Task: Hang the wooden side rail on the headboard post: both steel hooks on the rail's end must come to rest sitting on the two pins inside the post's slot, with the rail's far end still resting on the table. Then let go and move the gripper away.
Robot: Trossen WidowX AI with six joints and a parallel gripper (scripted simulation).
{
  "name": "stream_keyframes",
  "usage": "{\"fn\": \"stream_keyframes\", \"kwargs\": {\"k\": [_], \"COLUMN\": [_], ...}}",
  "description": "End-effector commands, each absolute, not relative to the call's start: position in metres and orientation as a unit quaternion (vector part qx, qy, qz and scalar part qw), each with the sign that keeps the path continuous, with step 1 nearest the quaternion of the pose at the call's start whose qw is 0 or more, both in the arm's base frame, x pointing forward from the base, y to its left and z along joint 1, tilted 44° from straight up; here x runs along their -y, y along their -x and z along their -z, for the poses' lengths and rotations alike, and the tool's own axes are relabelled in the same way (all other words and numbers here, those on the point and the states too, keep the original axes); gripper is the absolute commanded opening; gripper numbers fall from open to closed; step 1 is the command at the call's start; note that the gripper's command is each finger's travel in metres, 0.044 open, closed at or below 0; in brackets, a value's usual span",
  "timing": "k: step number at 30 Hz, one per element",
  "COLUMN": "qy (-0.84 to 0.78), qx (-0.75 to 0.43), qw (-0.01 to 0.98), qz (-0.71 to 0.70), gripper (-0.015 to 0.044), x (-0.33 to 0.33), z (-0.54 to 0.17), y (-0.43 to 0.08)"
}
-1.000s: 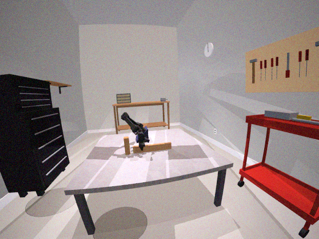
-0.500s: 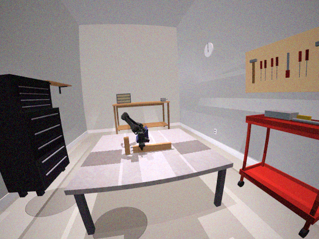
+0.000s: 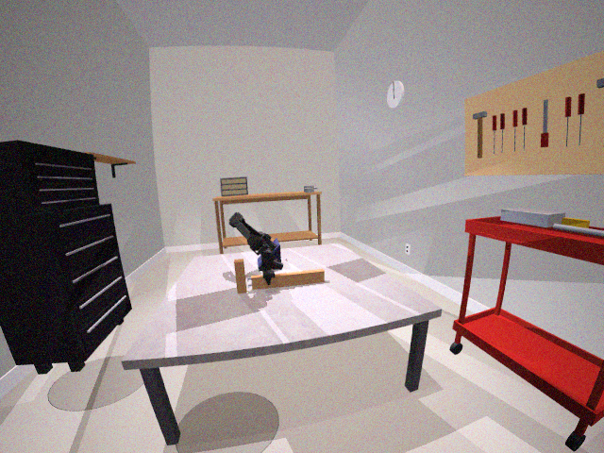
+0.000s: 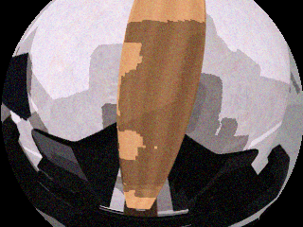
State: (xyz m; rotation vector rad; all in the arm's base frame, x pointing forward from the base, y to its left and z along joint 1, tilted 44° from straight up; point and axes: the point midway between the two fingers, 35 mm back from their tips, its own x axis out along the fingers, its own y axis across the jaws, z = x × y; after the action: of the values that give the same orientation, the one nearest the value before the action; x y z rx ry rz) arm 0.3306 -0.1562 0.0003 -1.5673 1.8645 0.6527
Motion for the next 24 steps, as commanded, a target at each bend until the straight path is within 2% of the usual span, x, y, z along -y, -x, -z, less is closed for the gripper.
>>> {"fn": "stream_keyframes", "kwargs": {"k": [1,24], "qy": [0.597,0.597], "qx": [-0.699,-0.699], "qw": [0.309,0.309], "qz": [-0.245,-0.245], "gripper": [0.0,0.0], "x": [0.1522,0.1495], "z": [-0.0048,-0.0075], "y": [-0.3344,-0.3348]}}
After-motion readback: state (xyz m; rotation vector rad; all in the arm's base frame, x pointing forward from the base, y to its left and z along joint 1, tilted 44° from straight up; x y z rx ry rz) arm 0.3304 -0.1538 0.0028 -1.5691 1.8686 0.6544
